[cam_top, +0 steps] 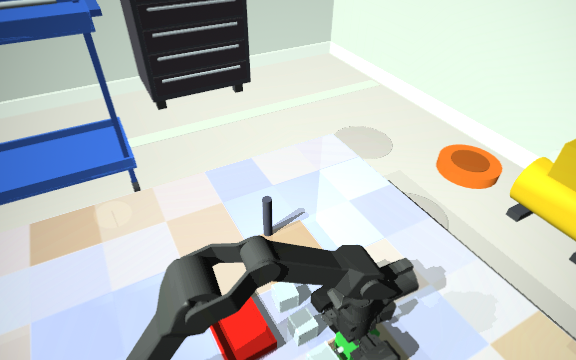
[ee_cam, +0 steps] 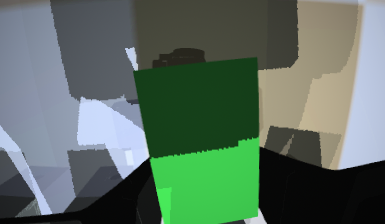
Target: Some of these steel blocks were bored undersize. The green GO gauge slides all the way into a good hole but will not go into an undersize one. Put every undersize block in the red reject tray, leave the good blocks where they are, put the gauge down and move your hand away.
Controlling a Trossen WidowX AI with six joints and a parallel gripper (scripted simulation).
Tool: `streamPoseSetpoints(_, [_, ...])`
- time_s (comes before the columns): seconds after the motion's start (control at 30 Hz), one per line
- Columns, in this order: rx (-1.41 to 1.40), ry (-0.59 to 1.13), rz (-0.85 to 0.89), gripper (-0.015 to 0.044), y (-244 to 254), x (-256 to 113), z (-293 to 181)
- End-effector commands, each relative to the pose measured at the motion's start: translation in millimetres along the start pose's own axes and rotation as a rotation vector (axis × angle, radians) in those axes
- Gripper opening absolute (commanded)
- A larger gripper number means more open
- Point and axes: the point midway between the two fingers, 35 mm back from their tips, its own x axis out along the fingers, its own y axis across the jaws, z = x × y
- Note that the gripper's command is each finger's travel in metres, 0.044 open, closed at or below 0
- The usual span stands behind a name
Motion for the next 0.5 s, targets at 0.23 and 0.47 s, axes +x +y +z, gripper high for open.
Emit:
streamPoseSetpoints(0.23, [-0.005, -0.007, 0.000, 0.0000, 0.1, -4.3, 4.2])
streamPoseSetpoints(0.47, [-0.005, -0.008, 0.000, 0.0000, 0.1, -4.2, 8.8])
